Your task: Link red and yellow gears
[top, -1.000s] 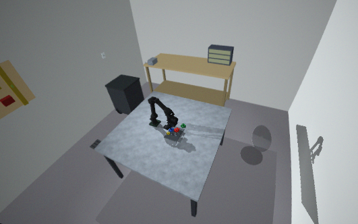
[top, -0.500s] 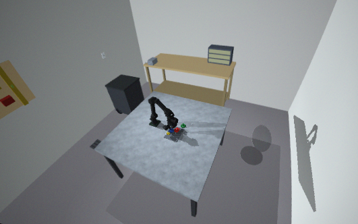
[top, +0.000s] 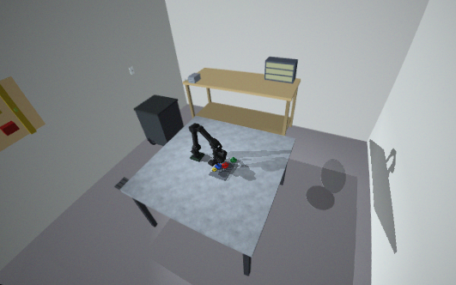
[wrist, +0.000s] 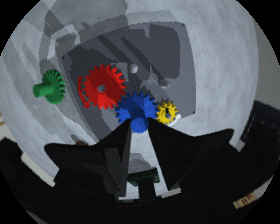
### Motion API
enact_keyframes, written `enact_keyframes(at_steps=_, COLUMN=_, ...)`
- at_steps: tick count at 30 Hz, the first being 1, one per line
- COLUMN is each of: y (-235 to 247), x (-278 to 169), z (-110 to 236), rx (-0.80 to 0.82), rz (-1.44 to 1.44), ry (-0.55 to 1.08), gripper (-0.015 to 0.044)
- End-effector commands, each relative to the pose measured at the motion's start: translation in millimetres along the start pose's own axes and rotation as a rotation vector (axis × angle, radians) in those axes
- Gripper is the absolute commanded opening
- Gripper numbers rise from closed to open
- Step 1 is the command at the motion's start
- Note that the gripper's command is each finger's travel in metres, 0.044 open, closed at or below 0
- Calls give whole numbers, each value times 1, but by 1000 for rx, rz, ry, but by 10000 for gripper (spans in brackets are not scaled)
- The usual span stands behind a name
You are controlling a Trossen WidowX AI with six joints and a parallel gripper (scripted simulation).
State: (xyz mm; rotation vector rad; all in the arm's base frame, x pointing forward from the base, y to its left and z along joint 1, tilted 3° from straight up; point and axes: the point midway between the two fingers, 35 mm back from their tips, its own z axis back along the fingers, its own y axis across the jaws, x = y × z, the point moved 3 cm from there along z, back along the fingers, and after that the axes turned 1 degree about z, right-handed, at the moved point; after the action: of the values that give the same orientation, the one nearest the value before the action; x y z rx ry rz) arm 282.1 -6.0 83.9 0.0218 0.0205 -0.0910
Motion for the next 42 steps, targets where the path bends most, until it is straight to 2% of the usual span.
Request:
enact_keyframes(at_steps=1, y=0, x=0, z=-1, rx=0, rz=62, ry=-2, gripper=0)
enact_keyframes(at_steps=15, y=-1, x=1, z=-5, rx=0, rz=108, ry=-2, gripper=0)
enact_keyframes(at_steps=20, y=-1, x=1, z=-4, rx=0, rz=56, ry=-2, gripper=131)
enact_keyframes(at_steps=21, y=0, x=1, z=-3, rx=0, rz=39, ry=-2, gripper=140)
enact_keyframes(at_steps=26, y=0, x=1, z=5, rx=0, rz=-1, ry=-2, gripper=140)
enact_keyframes(at_steps=34, y=0, x=1, z=44, rx=0, rz=-13, ry=-2, gripper=140)
enact_keyframes(at_steps=35, y=0, x=1, z=37, rx=1, rz=-5, ry=2, gripper=166)
enact_keyframes(at_steps=39, y=0, x=-3, z=77, rx=1, rz=-5, ry=2, gripper=271)
enact_keyframes(at_steps=42, y=-1, x=-4, z=85, rx=1, rz=-5, ry=2, gripper=350)
